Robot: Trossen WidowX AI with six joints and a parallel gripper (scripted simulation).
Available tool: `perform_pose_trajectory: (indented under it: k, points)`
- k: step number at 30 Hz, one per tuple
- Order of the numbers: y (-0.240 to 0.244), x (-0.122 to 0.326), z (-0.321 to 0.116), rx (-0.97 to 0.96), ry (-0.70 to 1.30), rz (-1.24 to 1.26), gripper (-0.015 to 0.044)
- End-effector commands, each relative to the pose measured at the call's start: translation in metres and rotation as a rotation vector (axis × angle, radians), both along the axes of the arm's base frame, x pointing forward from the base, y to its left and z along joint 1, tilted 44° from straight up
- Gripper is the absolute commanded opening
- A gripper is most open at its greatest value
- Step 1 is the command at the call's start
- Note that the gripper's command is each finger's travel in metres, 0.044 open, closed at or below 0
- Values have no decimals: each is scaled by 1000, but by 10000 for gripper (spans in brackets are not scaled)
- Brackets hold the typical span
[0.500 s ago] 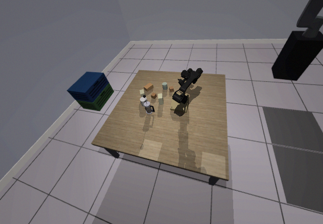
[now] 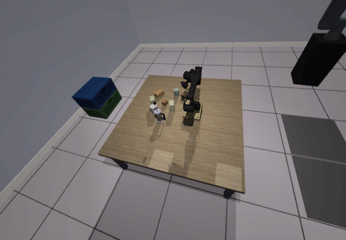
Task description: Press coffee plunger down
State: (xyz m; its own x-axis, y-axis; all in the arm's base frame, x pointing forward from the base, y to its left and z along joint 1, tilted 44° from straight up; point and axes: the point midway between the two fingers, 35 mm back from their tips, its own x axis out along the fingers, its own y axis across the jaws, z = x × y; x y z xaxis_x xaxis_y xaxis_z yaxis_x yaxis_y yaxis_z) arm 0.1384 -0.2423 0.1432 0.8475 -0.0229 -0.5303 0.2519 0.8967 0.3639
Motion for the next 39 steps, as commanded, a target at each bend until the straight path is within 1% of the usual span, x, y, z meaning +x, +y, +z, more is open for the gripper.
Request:
perform_pose_trajectory:
  k: [1,6,11,15,18,22,28,39]
  points:
    - [14,44,16,4,-63,79,440]
    - [45,99,42,46,-160,198,440]
    - [99,149,77,161,-268,351,440]
    - [156,173,107,282,-328,511,440]
    - [192,180,124,359,-346,615,440]
    - [202,181,117,363,-345,623,440]
    - [235,179,82,364,-349,624,440]
    - [242,187,82,364,-349,625,440]
